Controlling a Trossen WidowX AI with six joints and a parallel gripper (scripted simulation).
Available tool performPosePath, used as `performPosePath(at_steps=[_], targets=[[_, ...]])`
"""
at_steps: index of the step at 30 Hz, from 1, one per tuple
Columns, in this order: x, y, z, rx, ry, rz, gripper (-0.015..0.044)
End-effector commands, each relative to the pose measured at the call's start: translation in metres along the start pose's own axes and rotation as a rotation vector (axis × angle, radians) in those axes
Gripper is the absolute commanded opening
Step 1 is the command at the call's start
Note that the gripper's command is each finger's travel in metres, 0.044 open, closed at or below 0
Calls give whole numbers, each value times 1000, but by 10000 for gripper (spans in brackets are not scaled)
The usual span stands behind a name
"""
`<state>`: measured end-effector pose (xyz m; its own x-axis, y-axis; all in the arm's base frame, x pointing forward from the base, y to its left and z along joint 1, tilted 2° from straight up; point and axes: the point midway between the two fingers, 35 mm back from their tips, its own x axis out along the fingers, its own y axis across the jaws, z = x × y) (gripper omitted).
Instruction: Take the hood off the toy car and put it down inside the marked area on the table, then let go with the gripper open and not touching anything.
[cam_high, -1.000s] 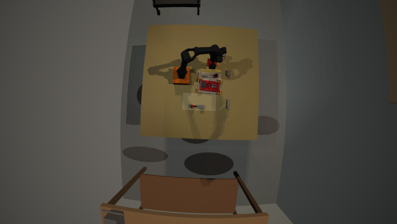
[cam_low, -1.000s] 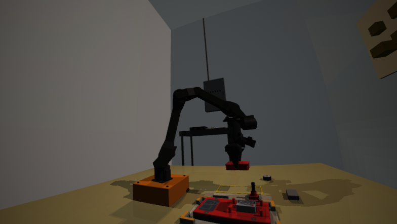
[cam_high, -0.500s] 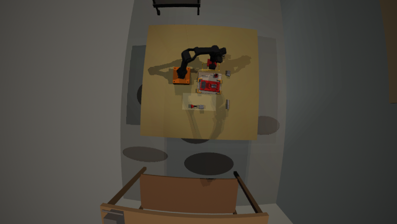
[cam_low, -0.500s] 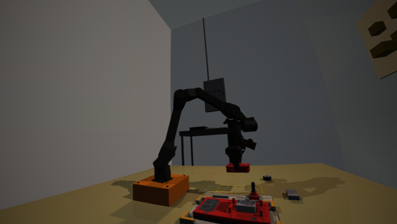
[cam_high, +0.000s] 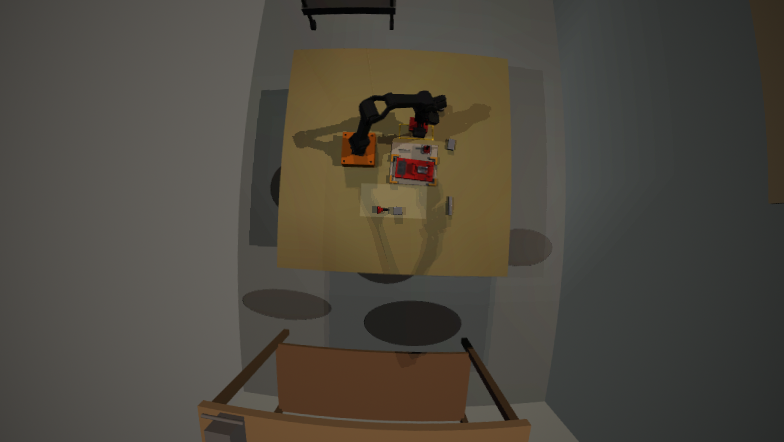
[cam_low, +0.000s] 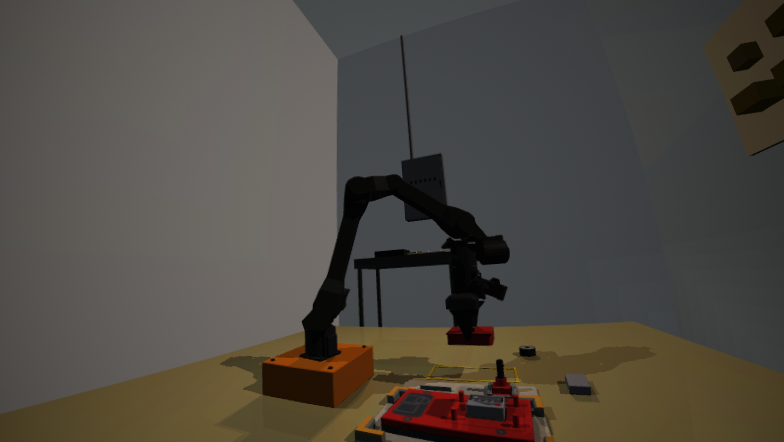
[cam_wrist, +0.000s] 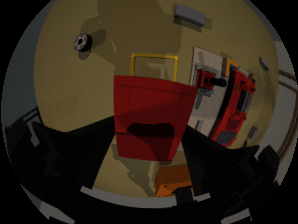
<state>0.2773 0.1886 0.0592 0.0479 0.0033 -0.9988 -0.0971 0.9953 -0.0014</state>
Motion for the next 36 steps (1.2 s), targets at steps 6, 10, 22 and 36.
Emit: performPosePath(at_steps=[6,10,22,36], targets=[[9,-1,-1,5,4,-6,0],[11,-1,-1,5,4,-6,0],[19,-1,-1,5,4,-6,0],[28,-1,-1,5,4,-6,0]])
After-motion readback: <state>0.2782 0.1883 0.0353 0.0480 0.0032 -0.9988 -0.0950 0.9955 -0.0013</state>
